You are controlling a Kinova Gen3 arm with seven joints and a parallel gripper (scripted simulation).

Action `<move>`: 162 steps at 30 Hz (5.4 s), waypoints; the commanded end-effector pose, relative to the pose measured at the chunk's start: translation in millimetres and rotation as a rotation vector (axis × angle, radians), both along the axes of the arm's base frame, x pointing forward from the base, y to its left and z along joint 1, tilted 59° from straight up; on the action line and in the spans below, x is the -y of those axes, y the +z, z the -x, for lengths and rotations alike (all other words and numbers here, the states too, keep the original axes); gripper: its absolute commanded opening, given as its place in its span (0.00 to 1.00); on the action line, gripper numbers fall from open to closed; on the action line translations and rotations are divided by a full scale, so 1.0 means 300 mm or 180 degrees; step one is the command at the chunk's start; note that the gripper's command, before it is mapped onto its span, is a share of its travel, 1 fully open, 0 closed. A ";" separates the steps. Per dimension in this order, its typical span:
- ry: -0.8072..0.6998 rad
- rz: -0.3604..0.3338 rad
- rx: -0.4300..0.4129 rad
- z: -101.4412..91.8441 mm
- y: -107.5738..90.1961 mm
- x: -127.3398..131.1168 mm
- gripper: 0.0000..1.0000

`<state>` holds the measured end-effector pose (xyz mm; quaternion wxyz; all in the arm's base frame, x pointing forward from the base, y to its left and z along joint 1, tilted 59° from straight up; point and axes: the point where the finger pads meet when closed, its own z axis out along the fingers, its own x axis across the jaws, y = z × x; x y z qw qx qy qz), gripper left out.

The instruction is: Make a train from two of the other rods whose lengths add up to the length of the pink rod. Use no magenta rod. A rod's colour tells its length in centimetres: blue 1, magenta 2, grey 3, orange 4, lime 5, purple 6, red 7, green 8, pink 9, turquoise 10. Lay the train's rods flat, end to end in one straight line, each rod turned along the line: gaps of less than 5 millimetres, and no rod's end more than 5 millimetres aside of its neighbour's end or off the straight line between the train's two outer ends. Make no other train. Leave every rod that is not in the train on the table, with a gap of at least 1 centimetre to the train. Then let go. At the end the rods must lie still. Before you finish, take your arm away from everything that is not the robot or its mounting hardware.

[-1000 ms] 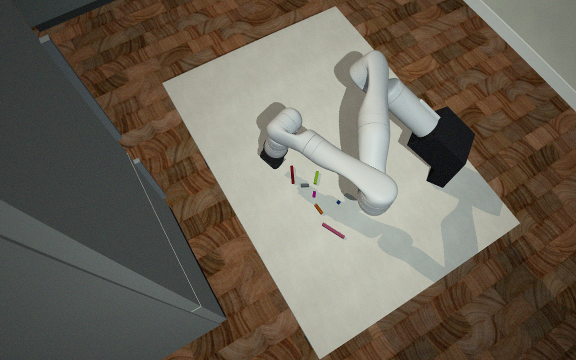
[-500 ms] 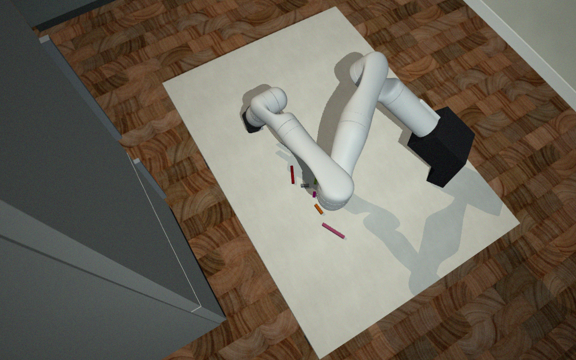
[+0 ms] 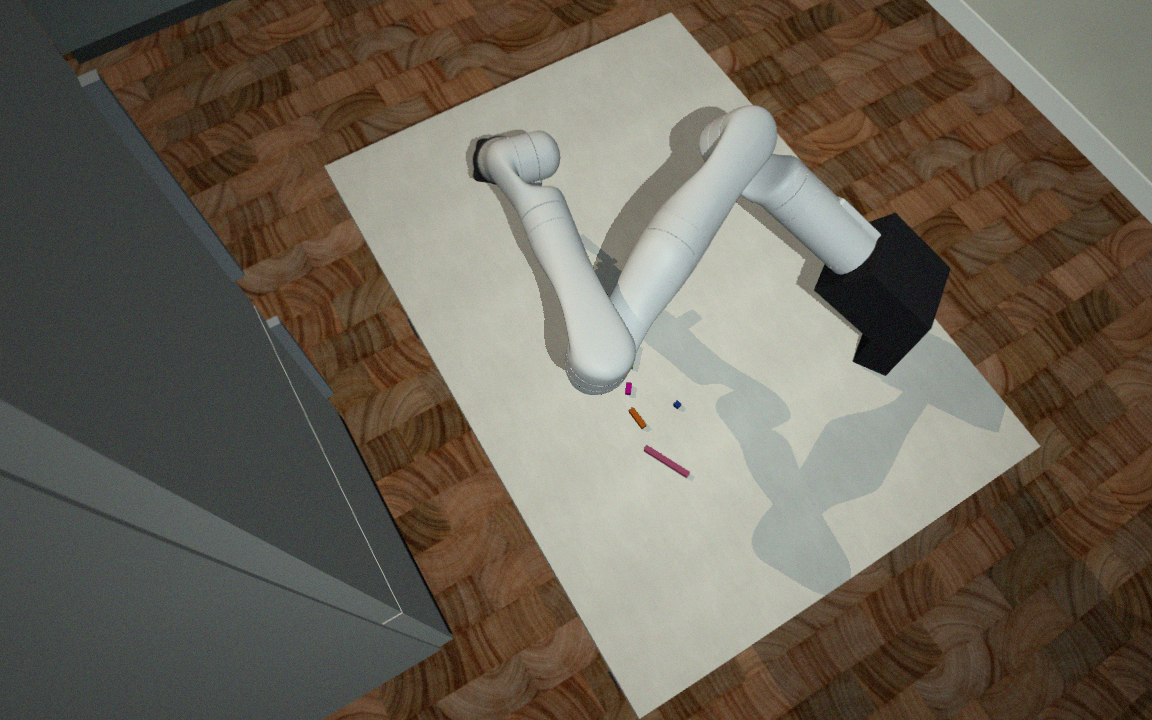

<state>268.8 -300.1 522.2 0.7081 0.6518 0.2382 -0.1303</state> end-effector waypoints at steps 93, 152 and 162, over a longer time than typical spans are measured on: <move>-0.3445 0.6780 0.5408 2.120 0.011 -1.873 1.00; -0.1638 1.2782 0.1039 0.730 -1.075 -2.640 1.00; -0.1174 1.3171 -0.0163 0.518 -1.183 -2.571 1.00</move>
